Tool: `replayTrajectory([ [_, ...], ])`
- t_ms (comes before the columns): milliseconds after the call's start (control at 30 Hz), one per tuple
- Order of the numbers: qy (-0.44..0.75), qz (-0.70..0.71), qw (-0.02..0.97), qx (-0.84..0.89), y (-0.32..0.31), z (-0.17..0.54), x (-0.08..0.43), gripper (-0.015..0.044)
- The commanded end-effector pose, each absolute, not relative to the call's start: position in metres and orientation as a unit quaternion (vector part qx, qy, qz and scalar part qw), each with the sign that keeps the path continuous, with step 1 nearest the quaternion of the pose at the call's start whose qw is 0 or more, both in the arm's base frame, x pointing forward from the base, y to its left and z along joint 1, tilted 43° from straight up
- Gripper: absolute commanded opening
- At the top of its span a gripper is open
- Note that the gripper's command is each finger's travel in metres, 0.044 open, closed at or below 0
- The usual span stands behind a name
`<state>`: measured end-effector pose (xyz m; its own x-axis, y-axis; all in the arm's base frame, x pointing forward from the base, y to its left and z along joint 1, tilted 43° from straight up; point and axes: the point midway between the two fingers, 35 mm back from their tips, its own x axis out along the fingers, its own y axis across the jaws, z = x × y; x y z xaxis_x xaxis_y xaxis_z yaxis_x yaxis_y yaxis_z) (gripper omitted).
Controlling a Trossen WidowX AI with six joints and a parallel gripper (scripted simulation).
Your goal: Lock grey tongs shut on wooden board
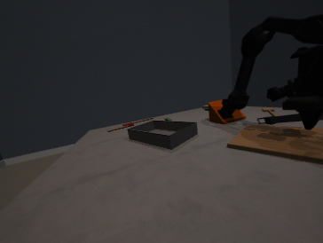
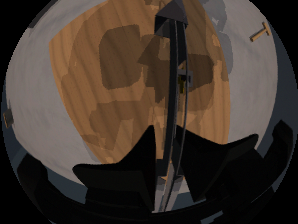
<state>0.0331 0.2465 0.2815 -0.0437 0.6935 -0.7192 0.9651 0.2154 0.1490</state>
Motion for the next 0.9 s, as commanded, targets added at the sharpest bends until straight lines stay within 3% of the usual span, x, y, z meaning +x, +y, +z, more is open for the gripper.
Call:
replayTrajectory([
  [0, 0.696, -0.193, 0.351, 0.595, 0.246, 0.282, 0.033, 0.0165],
  [367, 0.696, -0.193, 0.351, 0.595, 0.246, 0.282, 0.033, 0.044],
  [567, 0.691, -0.195, 0.353, 0.6, 0.225, 0.284, 0.022, 0.044],
  [867, 0.669, -0.192, 0.346, 0.63, 0.113, 0.277, 0.004, 0.044],
])
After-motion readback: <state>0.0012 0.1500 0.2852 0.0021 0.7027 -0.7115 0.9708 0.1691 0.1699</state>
